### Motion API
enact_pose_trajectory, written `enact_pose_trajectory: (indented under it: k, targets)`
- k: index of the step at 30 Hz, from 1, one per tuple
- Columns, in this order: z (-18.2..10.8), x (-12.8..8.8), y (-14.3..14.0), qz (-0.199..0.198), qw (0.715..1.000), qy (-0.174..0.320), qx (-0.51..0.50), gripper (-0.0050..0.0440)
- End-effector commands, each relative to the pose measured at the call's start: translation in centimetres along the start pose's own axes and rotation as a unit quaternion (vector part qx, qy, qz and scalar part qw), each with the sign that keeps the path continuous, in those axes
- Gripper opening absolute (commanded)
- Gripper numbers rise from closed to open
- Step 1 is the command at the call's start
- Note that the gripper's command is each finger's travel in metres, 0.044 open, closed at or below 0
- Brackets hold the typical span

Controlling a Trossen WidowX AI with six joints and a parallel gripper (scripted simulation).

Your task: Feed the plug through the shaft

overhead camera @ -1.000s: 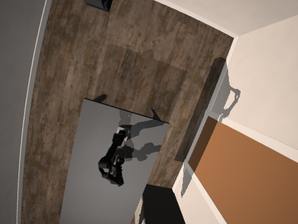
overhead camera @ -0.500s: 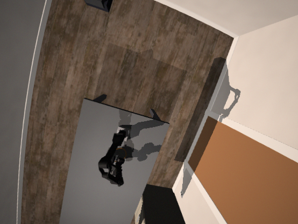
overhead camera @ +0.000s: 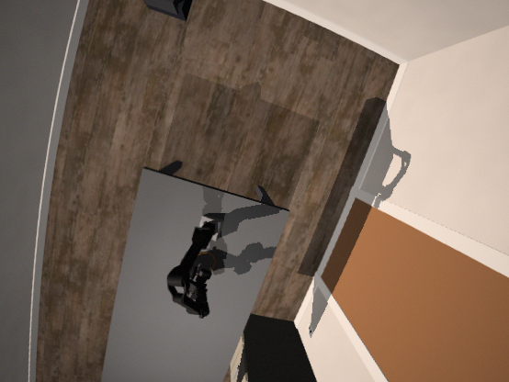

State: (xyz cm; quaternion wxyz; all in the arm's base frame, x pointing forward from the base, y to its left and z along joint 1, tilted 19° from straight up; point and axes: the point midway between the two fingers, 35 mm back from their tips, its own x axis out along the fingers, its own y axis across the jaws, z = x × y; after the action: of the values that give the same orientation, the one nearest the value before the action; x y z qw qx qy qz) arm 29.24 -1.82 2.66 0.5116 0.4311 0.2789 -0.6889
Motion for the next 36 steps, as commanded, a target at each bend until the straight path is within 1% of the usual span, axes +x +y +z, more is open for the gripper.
enact_pose_trajectory:
  k: [1, 3, 8, 11, 12, 16, 18, 21, 22, 36]
  targets:
    - [0.0, 0.0, 0.0, 0.0, 1.0, 0.0, 0.0, 0.0048]
    - [0.0, 0.0, 0.0, 0.0, 1.0, 0.0, 0.0, 0.0096]
    - [-0.1, -0.2, 0.0, 0.0, 1.0, 0.0, 0.0, 0.01]
    - [-0.9, -2.6, 0.2, 0.001, 1.0, -0.001, -0.002, 0.01]
    - [-1.0, -2.8, 0.2, 0.001, 1.0, -0.002, -0.002, 0.01]
    - [-1.0, -2.8, 0.2, 0.001, 1.0, -0.002, -0.002, 0.01]
    - [-0.8, -2.2, 0.1, 0.004, 1.0, -0.001, -0.005, 0.01]
    - [-1.0, -0.4, -0.3, 0.001, 1.0, -0.002, -0.003, 0.01]
    - [-1.0, -0.2, -0.3, 0.001, 1.0, -0.002, -0.002, 0.01]
    - [-0.9, 0.0, -0.3, 0.001, 1.0, -0.002, -0.002, 0.01]
